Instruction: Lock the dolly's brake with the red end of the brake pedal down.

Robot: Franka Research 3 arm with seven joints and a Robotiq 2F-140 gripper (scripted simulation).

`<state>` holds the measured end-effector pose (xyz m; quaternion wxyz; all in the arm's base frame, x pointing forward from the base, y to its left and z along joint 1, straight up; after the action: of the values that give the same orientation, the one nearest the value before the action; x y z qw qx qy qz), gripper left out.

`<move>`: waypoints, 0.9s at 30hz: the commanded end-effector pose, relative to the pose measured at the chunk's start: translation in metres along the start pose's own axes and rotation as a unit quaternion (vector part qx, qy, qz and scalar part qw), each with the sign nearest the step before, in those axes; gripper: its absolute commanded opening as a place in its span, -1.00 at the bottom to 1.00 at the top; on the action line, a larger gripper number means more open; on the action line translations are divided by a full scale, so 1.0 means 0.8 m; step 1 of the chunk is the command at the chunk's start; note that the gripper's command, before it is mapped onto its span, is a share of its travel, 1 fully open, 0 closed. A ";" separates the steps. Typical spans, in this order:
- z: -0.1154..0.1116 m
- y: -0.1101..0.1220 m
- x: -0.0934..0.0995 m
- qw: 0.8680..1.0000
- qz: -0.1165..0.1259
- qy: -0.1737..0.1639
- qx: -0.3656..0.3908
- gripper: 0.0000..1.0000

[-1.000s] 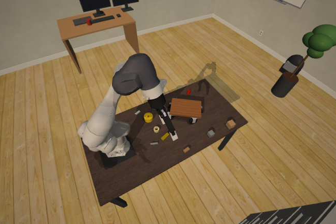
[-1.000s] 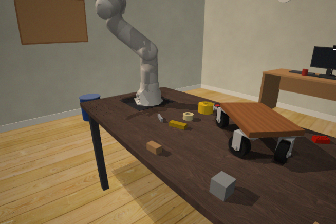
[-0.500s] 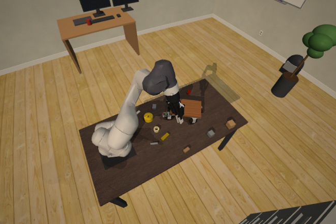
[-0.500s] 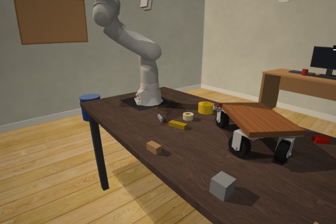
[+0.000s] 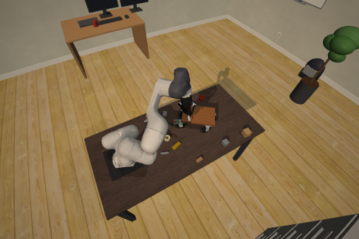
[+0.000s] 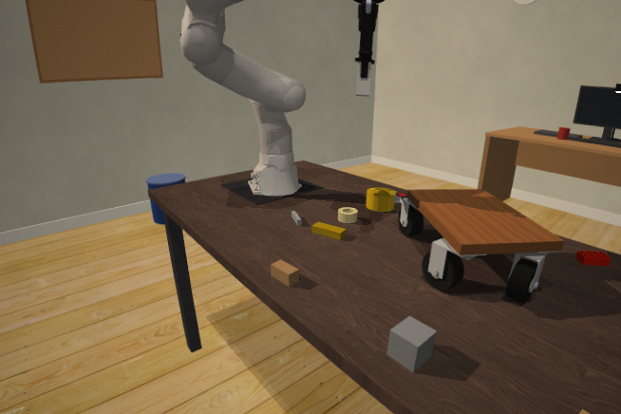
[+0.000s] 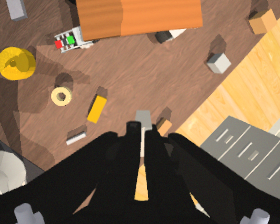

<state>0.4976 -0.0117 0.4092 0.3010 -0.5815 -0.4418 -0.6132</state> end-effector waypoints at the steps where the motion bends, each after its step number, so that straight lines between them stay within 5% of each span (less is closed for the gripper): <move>1: 0.043 -0.008 -0.018 1.000 0.002 0.020 0.007 -1.00; 3: 0.043 -0.008 -0.018 1.000 0.002 0.020 0.007 -1.00; 4: 0.088 -0.048 -0.051 0.998 0.022 0.028 0.051 -1.00; 8: 0.088 -0.048 -0.051 0.998 0.022 0.028 0.051 -1.00; 9: 0.123 -0.088 -0.079 0.995 0.041 0.034 0.089 -1.00; 14: 0.123 -0.088 -0.079 0.995 0.041 0.034 0.089 -1.00; 15: 0.149 -0.124 -0.100 0.990 0.058 0.039 0.119 -1.00; 27: 0.149 -0.124 -0.100 0.990 0.058 0.039 0.119 -1.00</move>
<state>0.4733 0.1230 0.3036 0.4214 -0.5424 -0.4688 -0.5554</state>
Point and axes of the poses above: the point where the finger pads meet when closed, its own x axis back along the fingers, its own y axis across the jaws, z = x × y, the point moved 3 cm from there along x, back along the fingers, and after that the axes turned 10 degrees about x, right-handed, at the moved point
